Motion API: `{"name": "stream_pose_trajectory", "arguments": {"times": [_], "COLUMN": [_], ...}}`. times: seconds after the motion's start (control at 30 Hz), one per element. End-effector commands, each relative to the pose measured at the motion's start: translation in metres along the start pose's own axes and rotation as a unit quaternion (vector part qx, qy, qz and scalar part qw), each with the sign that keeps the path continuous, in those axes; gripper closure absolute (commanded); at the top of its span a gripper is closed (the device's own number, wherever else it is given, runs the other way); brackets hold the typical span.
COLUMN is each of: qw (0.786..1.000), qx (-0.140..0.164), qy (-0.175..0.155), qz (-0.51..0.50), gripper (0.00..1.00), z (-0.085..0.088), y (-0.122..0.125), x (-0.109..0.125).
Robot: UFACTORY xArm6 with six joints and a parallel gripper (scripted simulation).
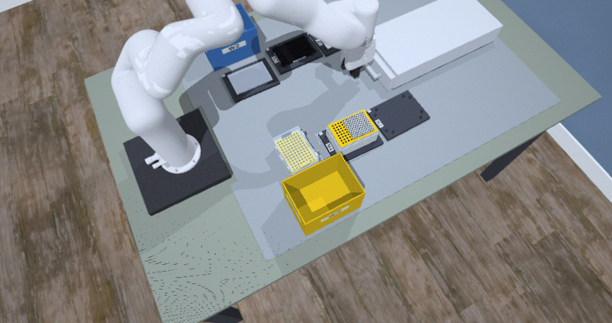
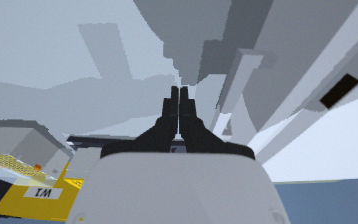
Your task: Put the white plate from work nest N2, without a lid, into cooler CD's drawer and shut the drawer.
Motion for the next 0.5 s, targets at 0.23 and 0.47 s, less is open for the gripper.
{"name": "stream_pose_trajectory", "arguments": {"times": [0.23, 0.47], "qw": [1.0, 1.0], "qx": [0.003, 0.003], "qy": [-0.001, -0.001], "qz": [0.0, 0.0], "gripper": [1.0, 1.0], "z": [0.002, 0.002], "y": [-0.013, -0.024], "x": [-0.003, -0.005]}}
Point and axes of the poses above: the point where the finger pads meet when closed, its own z axis back along the fingers, its own y axis across the jaws, x = y × z, the point moved 2 cm from there along z, back along the fingers, and after that the axes turned 12 degrees about z, right-handed, at the moved point
